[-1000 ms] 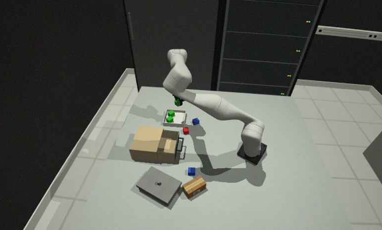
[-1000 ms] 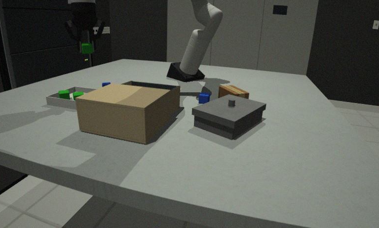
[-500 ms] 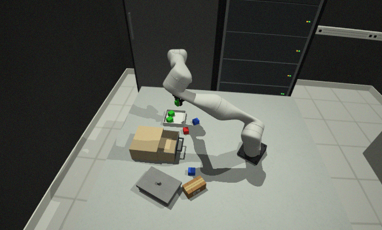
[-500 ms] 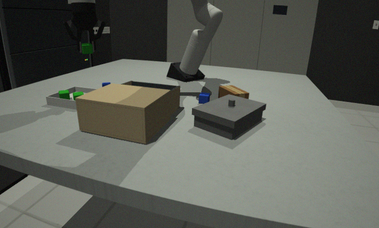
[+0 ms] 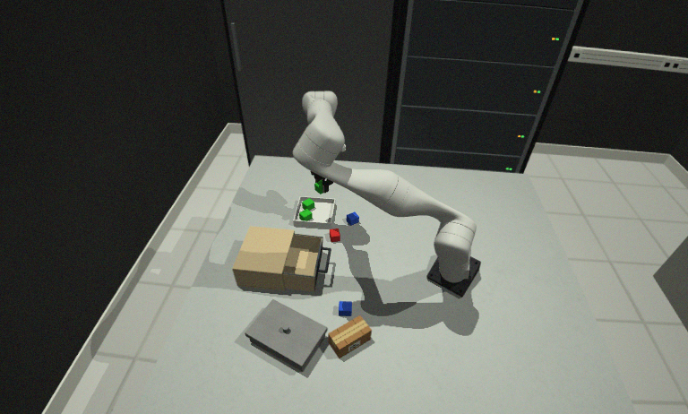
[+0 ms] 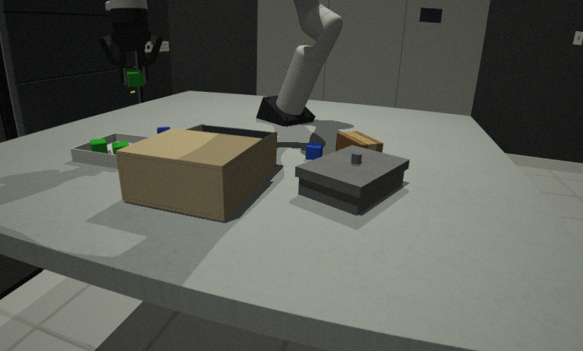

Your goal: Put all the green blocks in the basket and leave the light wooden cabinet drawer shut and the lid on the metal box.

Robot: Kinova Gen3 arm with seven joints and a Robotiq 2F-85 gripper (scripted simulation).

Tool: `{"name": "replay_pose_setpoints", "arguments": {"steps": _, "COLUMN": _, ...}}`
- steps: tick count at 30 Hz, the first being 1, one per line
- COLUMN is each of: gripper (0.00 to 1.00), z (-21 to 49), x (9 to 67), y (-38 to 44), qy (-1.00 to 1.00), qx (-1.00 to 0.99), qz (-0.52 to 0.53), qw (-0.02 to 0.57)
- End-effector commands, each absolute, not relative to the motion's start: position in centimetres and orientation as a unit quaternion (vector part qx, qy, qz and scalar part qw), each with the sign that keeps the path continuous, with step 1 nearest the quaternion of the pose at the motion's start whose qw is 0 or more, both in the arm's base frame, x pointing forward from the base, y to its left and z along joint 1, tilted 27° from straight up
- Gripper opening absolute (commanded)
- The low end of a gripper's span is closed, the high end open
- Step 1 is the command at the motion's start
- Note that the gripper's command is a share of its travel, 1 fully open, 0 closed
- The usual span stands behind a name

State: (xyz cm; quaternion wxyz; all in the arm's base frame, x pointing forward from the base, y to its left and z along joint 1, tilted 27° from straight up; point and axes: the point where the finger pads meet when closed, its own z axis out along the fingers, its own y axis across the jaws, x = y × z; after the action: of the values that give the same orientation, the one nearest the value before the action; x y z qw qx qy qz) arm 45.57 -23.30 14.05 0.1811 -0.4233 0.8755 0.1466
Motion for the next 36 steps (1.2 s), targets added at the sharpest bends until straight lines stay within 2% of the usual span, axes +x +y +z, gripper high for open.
{"name": "replay_pose_setpoints", "arguments": {"steps": 1, "gripper": 0.10, "z": 13.7, "x": 45.8, "y": -23.2, "qy": 0.876, "qx": -0.422, "qz": 0.145, "qw": 0.183}}
{"name": "replay_pose_setpoints", "arguments": {"steps": 36, "gripper": 0.10, "z": 8.0, "x": 47.2, "y": -20.6, "qy": 0.876, "qx": -0.422, "qz": 0.144, "qw": 0.183}}
